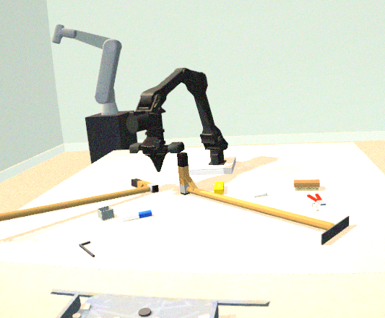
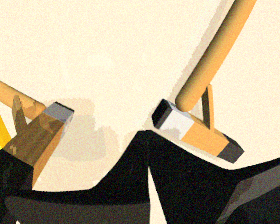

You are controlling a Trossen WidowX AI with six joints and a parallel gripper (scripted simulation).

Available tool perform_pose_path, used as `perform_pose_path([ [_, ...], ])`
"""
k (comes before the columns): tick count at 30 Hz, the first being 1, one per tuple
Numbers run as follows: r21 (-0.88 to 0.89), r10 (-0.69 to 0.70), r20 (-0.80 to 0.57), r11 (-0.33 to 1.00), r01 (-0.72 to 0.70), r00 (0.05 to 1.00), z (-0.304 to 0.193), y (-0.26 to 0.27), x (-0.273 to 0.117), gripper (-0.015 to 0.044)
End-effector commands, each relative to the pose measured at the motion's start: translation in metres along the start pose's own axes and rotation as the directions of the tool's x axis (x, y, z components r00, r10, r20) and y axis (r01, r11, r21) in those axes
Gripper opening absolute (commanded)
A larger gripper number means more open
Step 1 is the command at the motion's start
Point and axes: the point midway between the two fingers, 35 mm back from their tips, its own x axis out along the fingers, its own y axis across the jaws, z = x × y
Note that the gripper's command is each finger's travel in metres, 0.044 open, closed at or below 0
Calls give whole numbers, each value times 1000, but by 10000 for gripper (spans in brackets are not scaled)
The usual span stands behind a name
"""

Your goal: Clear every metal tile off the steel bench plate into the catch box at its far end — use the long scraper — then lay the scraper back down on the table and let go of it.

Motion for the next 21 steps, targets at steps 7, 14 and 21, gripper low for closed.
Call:
perform_pose_path([
  [7,-4,-2,-2,1000,2,1000,3,-16,0,0],
  [14,-4,-3,-2,1000,3,1000,4,-27,0,0],
  [21,-4,-5,-2,1000,5,1000,4,-38,0,0],
])
